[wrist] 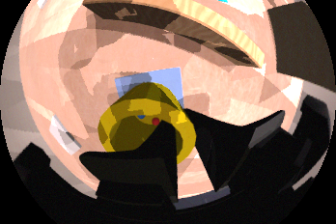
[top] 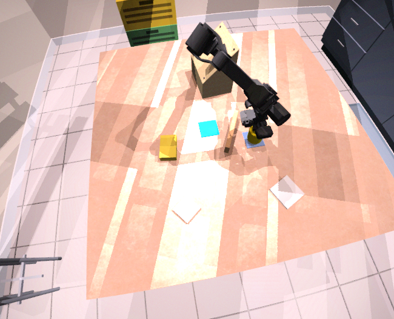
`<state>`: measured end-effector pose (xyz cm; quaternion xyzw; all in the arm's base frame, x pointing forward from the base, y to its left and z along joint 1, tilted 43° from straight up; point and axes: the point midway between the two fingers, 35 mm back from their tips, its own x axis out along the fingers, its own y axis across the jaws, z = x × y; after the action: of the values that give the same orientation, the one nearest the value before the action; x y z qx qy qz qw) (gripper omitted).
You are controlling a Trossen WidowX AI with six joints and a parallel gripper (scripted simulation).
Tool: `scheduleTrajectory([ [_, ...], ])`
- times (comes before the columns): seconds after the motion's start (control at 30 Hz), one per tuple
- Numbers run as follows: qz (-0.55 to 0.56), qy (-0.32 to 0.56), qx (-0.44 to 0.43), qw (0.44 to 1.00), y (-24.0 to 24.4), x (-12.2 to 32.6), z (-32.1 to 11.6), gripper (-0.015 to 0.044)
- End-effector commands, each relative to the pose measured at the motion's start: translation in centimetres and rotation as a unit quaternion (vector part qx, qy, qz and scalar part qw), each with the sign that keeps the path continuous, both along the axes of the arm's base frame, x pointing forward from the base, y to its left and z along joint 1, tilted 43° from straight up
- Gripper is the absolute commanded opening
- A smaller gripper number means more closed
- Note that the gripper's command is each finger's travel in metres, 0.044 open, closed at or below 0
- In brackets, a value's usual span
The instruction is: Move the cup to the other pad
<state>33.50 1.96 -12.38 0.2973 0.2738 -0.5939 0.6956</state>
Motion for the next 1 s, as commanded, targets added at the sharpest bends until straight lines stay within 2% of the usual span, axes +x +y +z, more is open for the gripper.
scheduleTrajectory([
  [0.0, 0.000, 0.000, 0.000, 1.000, 0.0, 0.0, 0.0, 0.0000],
  [0.63, 0.001, 0.003, -0.002, 1.000, 4.8, -1.2, 5.1, 0.0000],
  [0.97, 0.005, 0.004, -0.005, 1.000, 4.8, -1.4, 5.0, 0.0000],
])
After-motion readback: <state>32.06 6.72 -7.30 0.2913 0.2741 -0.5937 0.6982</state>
